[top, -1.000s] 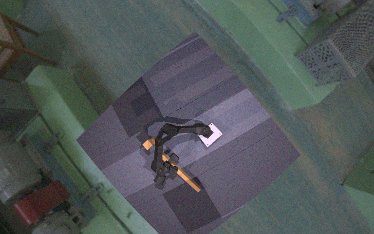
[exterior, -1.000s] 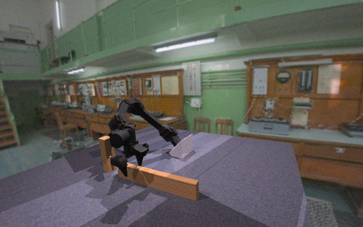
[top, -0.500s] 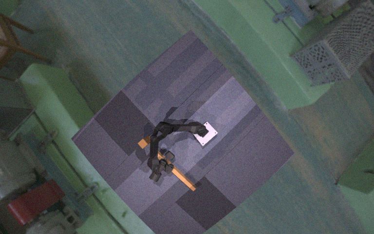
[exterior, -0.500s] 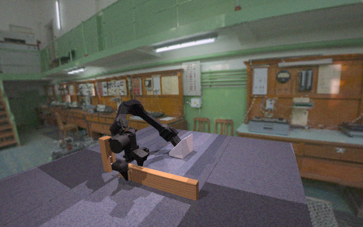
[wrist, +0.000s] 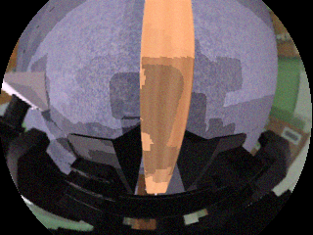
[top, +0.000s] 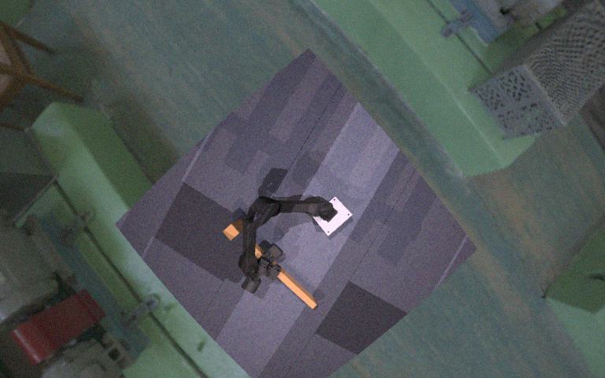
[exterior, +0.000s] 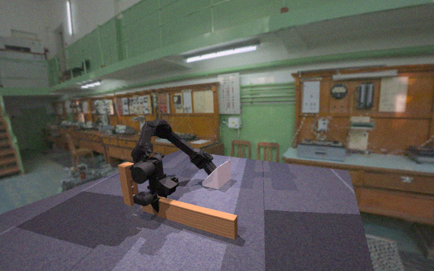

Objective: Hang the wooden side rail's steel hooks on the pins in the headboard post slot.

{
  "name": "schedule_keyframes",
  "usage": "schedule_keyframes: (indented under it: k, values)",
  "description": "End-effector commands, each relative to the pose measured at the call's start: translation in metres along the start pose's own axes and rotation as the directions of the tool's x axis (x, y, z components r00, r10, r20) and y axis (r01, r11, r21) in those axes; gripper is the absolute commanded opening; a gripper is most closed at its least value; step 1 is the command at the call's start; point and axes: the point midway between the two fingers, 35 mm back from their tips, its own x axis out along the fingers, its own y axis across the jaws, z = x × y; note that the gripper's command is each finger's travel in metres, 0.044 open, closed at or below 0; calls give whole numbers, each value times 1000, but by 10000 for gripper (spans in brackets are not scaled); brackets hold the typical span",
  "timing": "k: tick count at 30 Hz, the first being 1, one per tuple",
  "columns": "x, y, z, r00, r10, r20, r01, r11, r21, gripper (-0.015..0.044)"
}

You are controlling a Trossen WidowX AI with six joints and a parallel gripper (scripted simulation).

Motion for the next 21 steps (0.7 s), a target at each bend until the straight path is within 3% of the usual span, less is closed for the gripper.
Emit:
schedule_keyframes:
  k: [1,6,21]
  values:
    - [0,0,0,1000,0,-3,0,1000,-2,92]
    - [0,0,0,1000,0,-3,0,1000,-2,0]
    - [0,0,0,1000,0,-3,0,997,74,0]
